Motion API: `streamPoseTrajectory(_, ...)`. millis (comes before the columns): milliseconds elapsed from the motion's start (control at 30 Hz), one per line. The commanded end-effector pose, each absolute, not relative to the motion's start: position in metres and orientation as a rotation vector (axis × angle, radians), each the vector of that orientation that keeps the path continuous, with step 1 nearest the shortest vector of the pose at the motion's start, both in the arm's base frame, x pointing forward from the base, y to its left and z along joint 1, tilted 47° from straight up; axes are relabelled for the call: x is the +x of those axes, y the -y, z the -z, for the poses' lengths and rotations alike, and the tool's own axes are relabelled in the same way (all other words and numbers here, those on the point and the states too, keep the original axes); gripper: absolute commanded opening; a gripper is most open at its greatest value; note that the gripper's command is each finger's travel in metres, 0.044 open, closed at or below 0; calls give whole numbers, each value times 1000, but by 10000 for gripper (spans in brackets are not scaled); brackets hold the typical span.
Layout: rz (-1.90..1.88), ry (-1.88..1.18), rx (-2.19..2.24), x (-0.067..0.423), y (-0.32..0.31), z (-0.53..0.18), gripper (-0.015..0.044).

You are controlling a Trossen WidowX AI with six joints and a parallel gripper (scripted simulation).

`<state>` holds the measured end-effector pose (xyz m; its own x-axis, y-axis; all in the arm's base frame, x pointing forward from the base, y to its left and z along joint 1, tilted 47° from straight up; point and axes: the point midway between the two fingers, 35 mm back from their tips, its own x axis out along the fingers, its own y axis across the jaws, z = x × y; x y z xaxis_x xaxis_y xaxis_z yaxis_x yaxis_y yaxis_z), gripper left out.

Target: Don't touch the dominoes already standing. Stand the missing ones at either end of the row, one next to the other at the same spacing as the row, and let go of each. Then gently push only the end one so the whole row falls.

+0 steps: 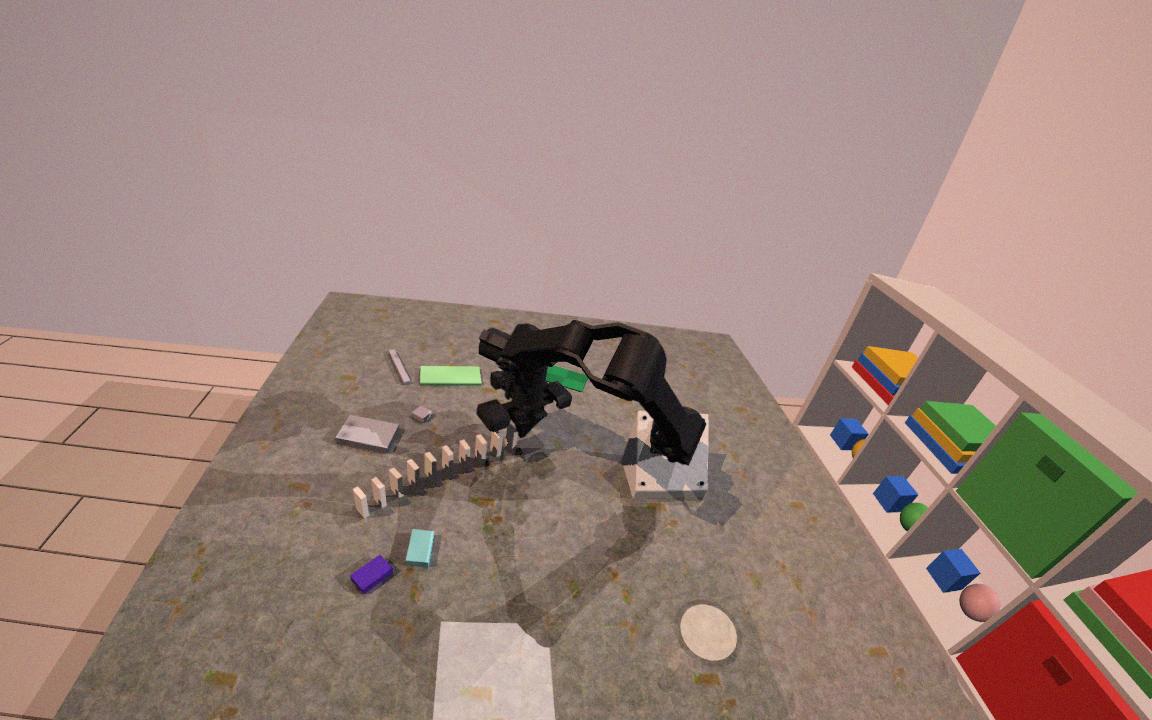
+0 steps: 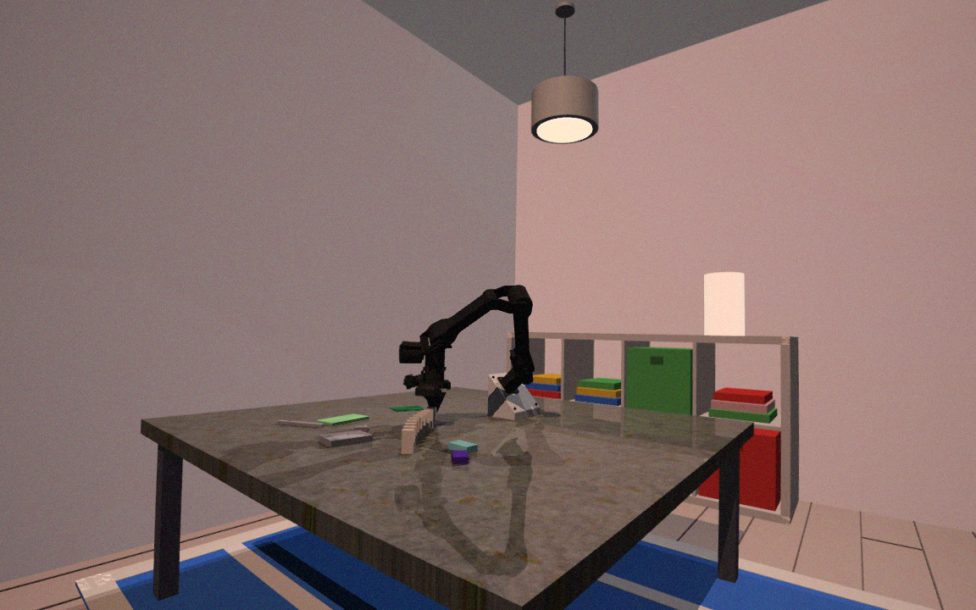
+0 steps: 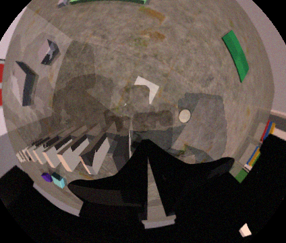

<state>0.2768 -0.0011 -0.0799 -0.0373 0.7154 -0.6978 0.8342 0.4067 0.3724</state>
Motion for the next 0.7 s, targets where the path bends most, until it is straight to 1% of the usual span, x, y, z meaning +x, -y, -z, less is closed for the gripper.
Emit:
streamPoseTrajectory(0,169,-1783,1349,283,-2,77,0)
streamPoseTrajectory(333,168,-1783,1350,297,-9,71,0)
streamPoseTrajectory(367,172,-1774,1348,294,-4,73,0)
streamPoseTrajectory(467,199,-1655,1380,315,21,58,0)
streamPoseTrajectory(667,178,-1746,1357,316,24,32,0)
